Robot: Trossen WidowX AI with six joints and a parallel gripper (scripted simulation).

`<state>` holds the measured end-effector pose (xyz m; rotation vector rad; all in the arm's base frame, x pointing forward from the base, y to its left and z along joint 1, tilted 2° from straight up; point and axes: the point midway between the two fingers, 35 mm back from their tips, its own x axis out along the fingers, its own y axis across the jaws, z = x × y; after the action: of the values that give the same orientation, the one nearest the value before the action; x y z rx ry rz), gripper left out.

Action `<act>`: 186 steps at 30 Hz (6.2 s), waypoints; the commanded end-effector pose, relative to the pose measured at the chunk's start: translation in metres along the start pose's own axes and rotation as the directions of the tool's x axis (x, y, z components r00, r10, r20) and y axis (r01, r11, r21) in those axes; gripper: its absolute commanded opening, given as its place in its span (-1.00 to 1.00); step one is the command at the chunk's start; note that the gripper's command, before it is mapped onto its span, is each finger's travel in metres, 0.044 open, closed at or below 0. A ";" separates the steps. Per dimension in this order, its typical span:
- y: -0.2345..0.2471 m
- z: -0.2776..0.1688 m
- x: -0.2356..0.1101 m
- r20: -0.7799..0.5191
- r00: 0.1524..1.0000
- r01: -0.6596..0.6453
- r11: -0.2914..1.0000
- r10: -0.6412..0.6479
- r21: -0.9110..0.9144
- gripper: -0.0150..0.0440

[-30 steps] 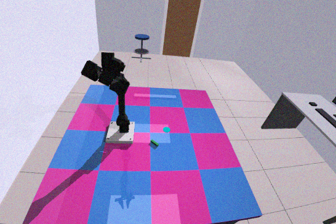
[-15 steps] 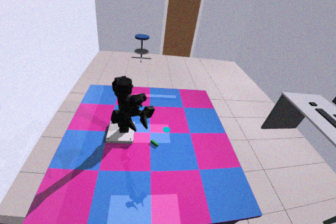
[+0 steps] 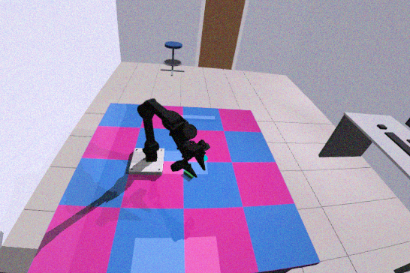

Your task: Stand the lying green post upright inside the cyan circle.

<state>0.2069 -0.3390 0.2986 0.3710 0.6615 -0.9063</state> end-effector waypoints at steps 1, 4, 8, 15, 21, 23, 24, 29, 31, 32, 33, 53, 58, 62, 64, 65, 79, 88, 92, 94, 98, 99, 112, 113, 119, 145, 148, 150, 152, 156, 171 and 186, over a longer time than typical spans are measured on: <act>0.035 -0.044 0.021 -0.179 0.983 -0.046 0.999 0.048 0.017 0.30; 0.057 -0.075 0.029 -0.293 0.954 -0.067 0.998 0.069 0.019 0.30; 0.084 -0.116 0.033 -0.439 0.895 -0.080 0.997 0.076 0.010 0.30; 0.118 -0.187 0.024 -0.660 0.750 -0.072 0.996 0.024 -0.046 0.30; 0.129 -0.220 0.014 -0.746 0.665 -0.059 0.994 -0.032 -0.095 0.30; 0.129 -0.220 0.014 -0.746 0.665 -0.059 0.994 -0.032 -0.095 0.30; 0.129 -0.220 0.014 -0.746 0.665 -0.059 0.994 -0.032 -0.095 0.30; 0.130 -0.233 0.030 -0.746 0.665 -0.059 0.994 -0.032 -0.095 0.30; 0.130 -0.251 0.050 -0.746 0.665 -0.059 0.994 -0.032 -0.095 0.30; 0.130 -0.262 0.059 -0.746 0.665 -0.059 0.994 -0.032 -0.095 0.30; 0.129 -0.272 0.068 -0.746 0.665 -0.059 0.994 -0.032 -0.095 0.30; 0.125 -0.309 0.092 -0.747 0.664 -0.059 0.994 -0.032 -0.096 -0.42; 0.126 -0.303 0.089 -0.747 0.664 -0.059 0.994 -0.032 -0.095 -0.42; 0.127 -0.292 0.082 -0.746 0.665 -0.059 0.994 -0.032 -0.095 -0.42; 0.128 -0.287 0.079 -0.746 0.665 -0.059 0.994 -0.032 -0.095 -0.42; 0.128 -0.285 0.077 -0.746 0.665 -0.059 0.994 -0.032 -0.095 -0.42; 0.130 -0.251 0.049 -0.746 0.665 -0.059 0.994 -0.032 -0.095 -0.42; 0.130 -0.231 0.028 -0.746 0.665 -0.059 0.994 -0.032 -0.095 -0.42; 0.129 -0.223 0.018 -0.746 0.665 -0.059 0.994 -0.032 -0.095 -0.42; 0.129 -0.221 0.015 -0.746 0.665 -0.059 0.994 -0.032 -0.095 -0.42; 0.129 -0.220 0.014 -0.746 0.665 -0.060 0.993 -0.032 -0.097 -0.42; 0.130 -0.220 0.014 -0.746 0.665 -0.065 0.993 -0.032 -0.100 -0.42; 0.166 -0.219 0.011 -0.735 0.677 -0.262 0.927 -0.021 -0.269 -0.42; 0.169 -0.220 0.010 -0.735 0.678 -0.278 0.918 -0.020 -0.283 -0.42; 0.184 -0.220 0.008 -0.731 0.682 -0.356 0.866 -0.015 -0.351 -0.42; 0.245 -0.228 -0.012 -0.739 0.674 -0.650 0.466 -0.011 -0.600 -0.42; 0.251 -0.230 -0.015 -0.740 0.672 -0.673 0.408 -0.011 -0.617 -0.42; 0.256 -0.231 -0.017 -0.741 0.671 -0.686 0.369 -0.012 -0.627 -0.42; 0.260 -0.232 -0.019 -0.742 0.670 -0.699 0.328 -0.012 -0.636 -0.42; 0.268 -0.235 -0.023 -0.744 0.668 -0.719 0.246 -0.013 -0.650 -0.42; 0.296 -0.245 -0.039 -0.750 0.661 -0.750 -0.043 -0.017 -0.660 -0.42; 0.303 -0.248 -0.030 -0.753 0.656 -0.754 -0.014 0.052 -0.657 -0.42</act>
<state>0.3490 -0.0091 0.1450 -0.4764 1.4641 0.5138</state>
